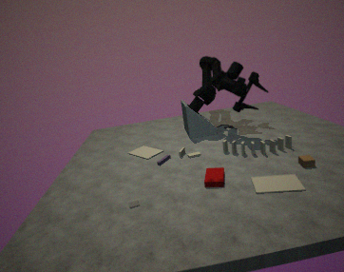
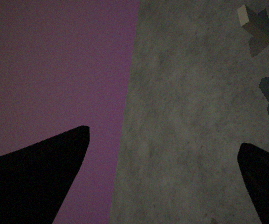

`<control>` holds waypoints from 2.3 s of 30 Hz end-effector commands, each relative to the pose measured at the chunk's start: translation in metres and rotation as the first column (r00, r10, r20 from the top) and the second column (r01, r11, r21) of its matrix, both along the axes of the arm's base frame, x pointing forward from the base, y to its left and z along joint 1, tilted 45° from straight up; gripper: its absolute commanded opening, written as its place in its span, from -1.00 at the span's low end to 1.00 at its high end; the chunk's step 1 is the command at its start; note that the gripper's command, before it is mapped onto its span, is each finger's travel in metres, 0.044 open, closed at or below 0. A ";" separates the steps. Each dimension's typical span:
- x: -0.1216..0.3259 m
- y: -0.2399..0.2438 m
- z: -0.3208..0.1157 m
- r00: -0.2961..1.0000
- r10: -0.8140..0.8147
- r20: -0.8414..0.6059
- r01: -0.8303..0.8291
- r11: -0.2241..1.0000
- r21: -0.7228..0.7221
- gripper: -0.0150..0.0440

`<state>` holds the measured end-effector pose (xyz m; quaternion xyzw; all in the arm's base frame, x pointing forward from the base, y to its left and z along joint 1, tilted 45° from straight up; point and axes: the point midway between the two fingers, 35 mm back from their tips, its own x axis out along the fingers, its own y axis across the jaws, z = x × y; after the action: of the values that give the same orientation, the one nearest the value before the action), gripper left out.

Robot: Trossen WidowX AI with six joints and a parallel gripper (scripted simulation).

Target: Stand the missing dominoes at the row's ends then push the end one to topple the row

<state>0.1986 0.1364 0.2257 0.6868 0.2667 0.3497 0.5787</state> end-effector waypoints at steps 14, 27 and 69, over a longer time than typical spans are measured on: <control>0.088 -0.042 -0.072 0.963 0.039 0.267 0.185 0.625 -0.759 1.00; 0.114 -0.073 -0.120 0.915 0.319 0.248 0.150 0.302 -0.941 1.00; 0.090 -0.168 -0.261 0.038 0.993 0.111 0.265 0.097 -0.959 1.00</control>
<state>0.3152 -0.0040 0.0164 -0.2117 0.3603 0.4764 0.7736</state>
